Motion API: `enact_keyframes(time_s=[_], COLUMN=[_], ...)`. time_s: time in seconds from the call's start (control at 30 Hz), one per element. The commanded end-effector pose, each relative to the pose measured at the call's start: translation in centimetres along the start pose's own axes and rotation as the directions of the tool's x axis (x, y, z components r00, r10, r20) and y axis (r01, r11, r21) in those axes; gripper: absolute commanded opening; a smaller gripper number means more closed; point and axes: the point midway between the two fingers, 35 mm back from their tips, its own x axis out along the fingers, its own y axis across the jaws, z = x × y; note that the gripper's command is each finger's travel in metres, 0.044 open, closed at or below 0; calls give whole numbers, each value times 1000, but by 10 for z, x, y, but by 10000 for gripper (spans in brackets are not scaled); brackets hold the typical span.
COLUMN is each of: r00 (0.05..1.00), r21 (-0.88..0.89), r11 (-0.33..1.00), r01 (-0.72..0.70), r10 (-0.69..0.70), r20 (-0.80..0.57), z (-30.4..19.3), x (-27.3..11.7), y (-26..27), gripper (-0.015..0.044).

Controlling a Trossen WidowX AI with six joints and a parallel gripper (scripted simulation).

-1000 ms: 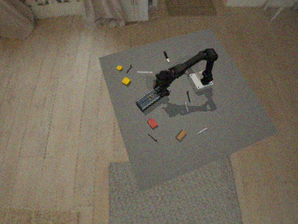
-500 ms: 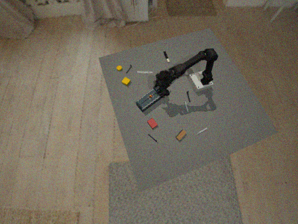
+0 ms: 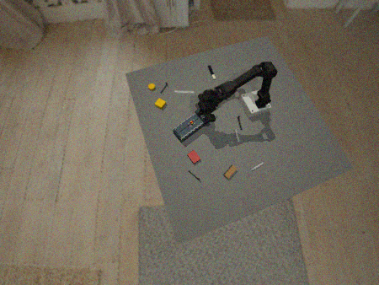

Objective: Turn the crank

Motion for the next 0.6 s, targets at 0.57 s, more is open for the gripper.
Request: enact_keyframes(time_s=[0.57], r00=[1000], r21=[0], r11=[1000], r01=[0], r10=[0], r20=[0], z=[0], x=[0], y=[0], gripper=[210])
